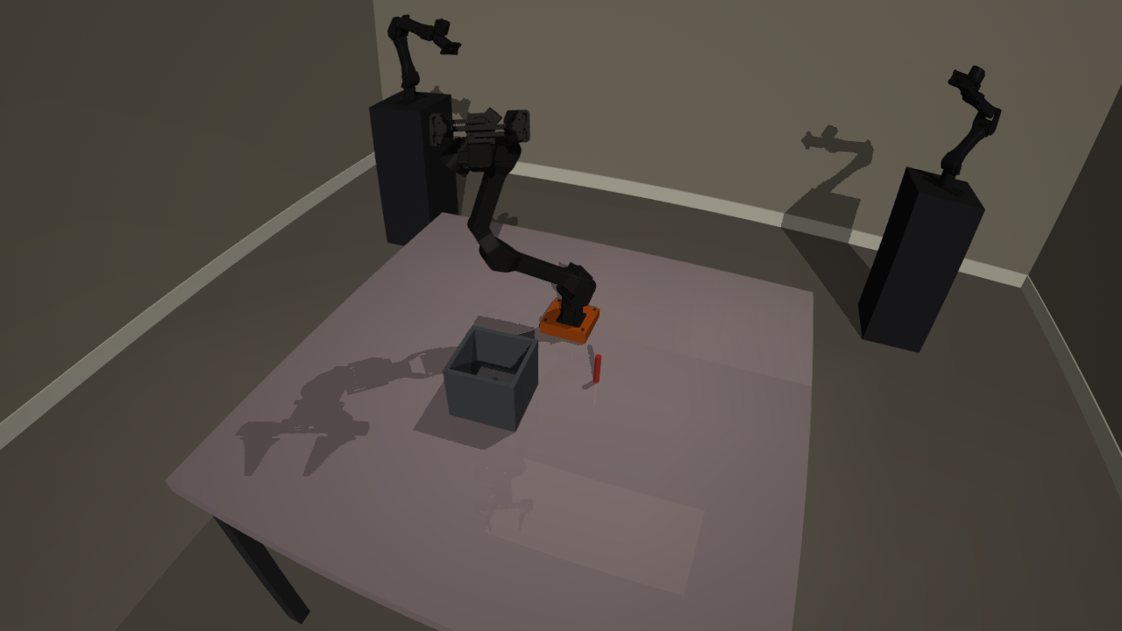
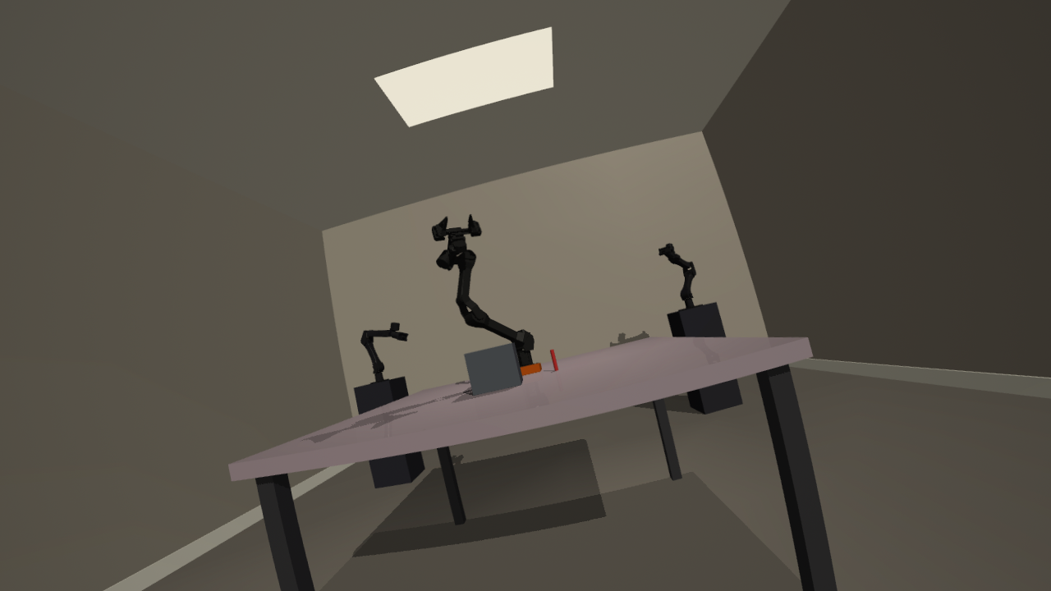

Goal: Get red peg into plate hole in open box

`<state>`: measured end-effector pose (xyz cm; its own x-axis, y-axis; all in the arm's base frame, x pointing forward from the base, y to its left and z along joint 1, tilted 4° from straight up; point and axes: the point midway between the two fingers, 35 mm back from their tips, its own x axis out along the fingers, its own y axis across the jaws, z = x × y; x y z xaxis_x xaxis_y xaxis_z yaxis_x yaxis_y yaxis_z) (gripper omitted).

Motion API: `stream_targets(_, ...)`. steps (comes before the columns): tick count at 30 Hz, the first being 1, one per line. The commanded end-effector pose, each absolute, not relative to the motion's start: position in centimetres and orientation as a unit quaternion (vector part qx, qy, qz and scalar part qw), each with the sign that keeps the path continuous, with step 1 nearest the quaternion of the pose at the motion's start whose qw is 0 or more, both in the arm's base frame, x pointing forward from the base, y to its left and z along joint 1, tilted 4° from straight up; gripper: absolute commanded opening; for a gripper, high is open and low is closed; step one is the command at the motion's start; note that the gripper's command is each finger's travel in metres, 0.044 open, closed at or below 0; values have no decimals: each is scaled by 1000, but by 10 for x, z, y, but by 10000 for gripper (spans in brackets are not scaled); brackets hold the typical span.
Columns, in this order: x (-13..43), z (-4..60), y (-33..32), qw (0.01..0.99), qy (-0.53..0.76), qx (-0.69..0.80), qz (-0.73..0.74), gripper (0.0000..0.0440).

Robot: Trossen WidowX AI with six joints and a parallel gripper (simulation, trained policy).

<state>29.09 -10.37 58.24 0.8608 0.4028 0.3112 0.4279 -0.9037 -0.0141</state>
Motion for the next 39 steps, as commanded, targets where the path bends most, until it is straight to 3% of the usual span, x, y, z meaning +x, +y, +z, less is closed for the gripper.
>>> stream_targets(1, 271, 600, -109, 19, -182, -964, -194, 440)
stream_targets(17, 154, 672, -78, -119, -69, -911, -388, 440)
stream_targets(28, 88, 682, 13, -250, -70, -840, -477, 440)
stream_targets(39, 78, 645, 116, -385, -125, -777, -481, 440)
